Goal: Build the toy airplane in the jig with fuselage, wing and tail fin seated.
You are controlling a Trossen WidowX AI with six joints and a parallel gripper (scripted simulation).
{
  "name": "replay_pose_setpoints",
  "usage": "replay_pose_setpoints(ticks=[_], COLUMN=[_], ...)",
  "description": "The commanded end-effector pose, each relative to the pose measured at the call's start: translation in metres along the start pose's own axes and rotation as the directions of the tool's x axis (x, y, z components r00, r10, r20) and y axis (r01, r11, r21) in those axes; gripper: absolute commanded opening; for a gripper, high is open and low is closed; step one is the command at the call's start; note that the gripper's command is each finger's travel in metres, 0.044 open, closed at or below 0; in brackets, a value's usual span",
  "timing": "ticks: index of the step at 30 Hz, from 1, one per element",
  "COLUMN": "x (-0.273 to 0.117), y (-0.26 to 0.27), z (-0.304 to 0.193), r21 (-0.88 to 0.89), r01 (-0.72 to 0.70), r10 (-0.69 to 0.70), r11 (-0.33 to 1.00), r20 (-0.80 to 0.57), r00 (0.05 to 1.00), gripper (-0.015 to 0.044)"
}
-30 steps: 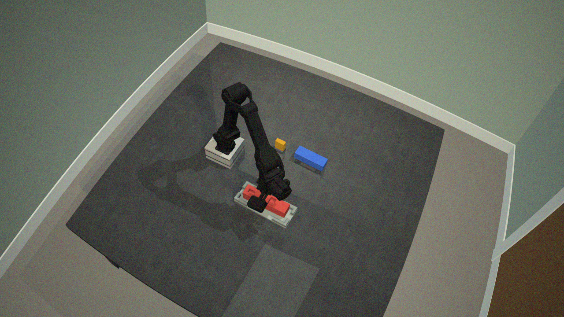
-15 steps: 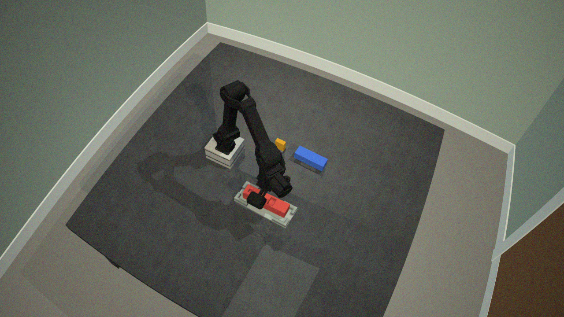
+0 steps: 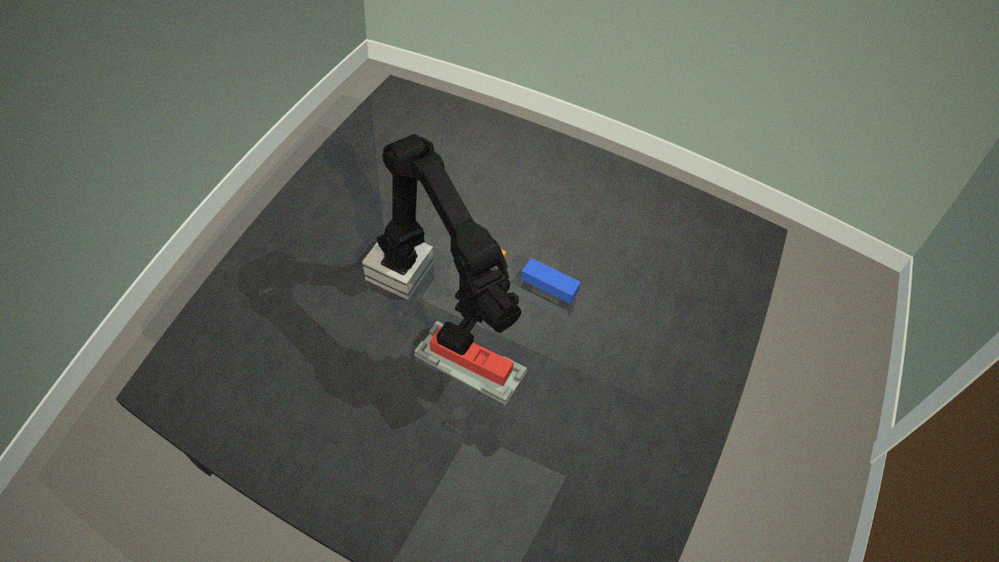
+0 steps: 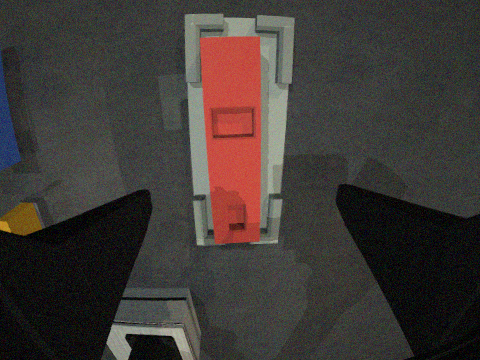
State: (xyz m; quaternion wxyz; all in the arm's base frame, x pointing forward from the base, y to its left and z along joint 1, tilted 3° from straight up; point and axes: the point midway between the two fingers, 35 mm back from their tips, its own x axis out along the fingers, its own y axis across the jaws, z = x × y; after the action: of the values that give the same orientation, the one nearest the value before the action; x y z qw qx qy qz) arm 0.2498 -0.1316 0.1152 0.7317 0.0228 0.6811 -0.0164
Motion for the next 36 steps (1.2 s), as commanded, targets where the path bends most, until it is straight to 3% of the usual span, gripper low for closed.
replay_pose_setpoints(ticks=[1,13,22,30,36], x=[0.000,0.003,0.003,0.006,0.046], y=[0.003,0.140,0.256,0.265,0.266], z=[0.004,0.062,0.057,0.055,0.055], r21=[0.014,-0.074,0.009,0.019,0.019], r01=[-0.002,-0.009,-0.025,-0.025,-0.025], r10=[0.002,0.012,0.025,0.025,0.025], r11=[1.000,0.997,1.000,1.000,1.000], r20=[0.002,0.039,0.009,0.006,0.006], r00=[1.000,0.999,1.000,1.000,1.000], gripper=[0.0440,0.0440,0.0440,0.0440,0.0440])
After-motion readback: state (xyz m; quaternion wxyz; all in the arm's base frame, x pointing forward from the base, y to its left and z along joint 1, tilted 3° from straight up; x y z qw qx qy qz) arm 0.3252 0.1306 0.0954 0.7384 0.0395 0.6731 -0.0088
